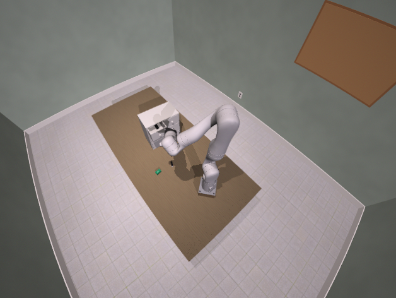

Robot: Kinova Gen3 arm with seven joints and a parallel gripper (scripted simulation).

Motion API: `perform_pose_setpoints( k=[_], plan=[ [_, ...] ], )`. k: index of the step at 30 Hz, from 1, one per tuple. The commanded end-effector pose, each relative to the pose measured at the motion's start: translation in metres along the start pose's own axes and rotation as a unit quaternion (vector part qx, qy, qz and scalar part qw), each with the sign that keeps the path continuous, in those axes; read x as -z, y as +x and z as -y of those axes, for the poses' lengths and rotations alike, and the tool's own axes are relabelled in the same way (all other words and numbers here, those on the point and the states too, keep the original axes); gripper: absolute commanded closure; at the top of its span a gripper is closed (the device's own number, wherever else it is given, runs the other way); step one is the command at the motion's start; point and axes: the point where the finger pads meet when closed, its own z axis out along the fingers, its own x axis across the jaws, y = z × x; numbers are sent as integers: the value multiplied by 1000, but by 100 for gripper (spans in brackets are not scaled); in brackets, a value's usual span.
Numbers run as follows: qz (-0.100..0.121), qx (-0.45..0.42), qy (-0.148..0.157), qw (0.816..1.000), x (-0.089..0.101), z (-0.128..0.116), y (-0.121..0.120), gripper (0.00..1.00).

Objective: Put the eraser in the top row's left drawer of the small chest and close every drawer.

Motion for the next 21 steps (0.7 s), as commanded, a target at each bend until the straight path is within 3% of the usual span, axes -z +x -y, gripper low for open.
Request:
perform_pose_setpoints(
  k=[1,3,11,18,21],
  plan=[
    [15,-25,-4,1000,0,-1,5,0],
    [15,-25,-4,1000,0,-1,5,0],
    [77,-134,-5,988,2,-3,6,0],
    [133,-234,-6,963,4,-5,7,0],
    [141,-249,-6,958,4,-5,7,0]
  ],
)
